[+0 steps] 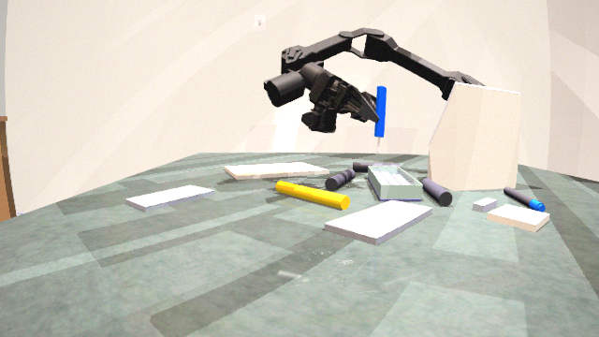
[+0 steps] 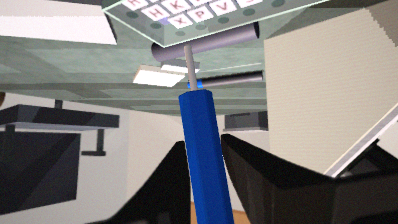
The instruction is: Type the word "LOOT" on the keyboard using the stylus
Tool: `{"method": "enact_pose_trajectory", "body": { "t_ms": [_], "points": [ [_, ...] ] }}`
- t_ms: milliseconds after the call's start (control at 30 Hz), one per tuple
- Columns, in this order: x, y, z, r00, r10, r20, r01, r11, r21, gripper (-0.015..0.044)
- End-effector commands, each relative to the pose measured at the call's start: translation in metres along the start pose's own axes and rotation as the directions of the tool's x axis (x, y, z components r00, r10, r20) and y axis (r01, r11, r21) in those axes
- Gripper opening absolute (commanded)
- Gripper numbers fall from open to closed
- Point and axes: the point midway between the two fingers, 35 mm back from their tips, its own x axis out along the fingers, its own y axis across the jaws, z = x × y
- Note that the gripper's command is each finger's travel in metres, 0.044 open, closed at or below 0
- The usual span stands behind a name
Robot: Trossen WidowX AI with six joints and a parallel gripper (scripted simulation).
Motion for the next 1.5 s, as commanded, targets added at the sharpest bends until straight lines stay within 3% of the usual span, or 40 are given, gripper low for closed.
{"method": "enact_pose_trajectory", "body": {
  "t_ms": [0,167,733,833,1467],
  "points": [
    [0.010,0.009,-0.002,0.998,-0.061,-0.009,0.062,0.997,0.053,0.0000],
    [0.019,0.018,-0.006,0.993,-0.117,-0.013,0.118,0.988,0.102,0.0000],
    [0.036,0.012,0.023,0.993,-0.119,-0.013,0.120,0.987,0.103,0.0000],
    [0.036,0.013,0.025,0.993,-0.119,-0.013,0.119,0.988,0.103,0.0079],
    [0.038,0.013,0.029,0.993,-0.118,-0.012,0.119,0.988,0.103,0.0081]
  ]
}}
